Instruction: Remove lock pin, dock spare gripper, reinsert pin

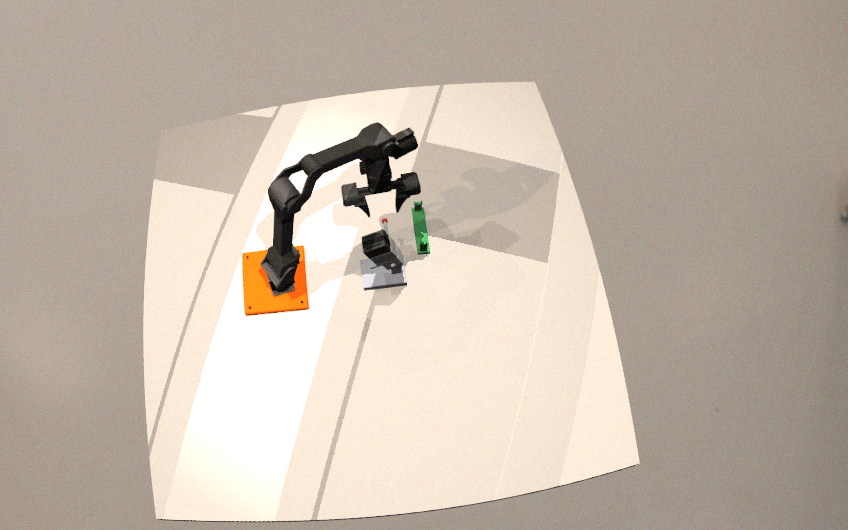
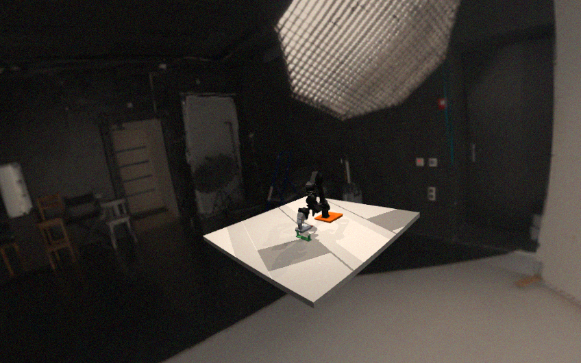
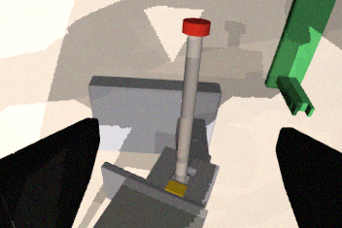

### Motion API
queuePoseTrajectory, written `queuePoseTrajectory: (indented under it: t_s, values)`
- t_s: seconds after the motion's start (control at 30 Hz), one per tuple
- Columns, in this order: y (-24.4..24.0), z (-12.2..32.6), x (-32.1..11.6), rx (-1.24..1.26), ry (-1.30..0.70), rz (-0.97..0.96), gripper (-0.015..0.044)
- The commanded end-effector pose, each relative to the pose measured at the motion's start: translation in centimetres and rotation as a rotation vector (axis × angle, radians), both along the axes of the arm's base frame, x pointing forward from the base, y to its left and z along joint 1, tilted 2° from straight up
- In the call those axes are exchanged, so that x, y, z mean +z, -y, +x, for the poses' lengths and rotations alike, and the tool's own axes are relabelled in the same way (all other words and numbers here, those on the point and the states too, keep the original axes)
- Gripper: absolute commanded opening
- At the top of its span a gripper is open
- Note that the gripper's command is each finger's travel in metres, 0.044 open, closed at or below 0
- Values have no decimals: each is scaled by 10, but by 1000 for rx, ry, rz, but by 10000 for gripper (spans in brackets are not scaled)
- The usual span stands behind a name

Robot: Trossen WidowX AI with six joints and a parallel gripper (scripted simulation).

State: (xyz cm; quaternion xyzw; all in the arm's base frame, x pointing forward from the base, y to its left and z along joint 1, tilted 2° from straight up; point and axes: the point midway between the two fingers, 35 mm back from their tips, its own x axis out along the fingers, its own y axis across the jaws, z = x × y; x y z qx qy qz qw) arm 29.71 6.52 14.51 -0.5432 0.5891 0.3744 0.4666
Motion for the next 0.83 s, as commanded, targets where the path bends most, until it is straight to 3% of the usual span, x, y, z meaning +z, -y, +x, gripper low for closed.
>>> queuePoseTrajectory:
  t_s: [0.0, 0.07, 0.8]
  values:
    - [0, -1, -1, 3, -4, -1, 410]
    - [0, -1, -1, 3, -4, -1, 440]
    - [0, -1, -1, 3, -4, -1, 440]
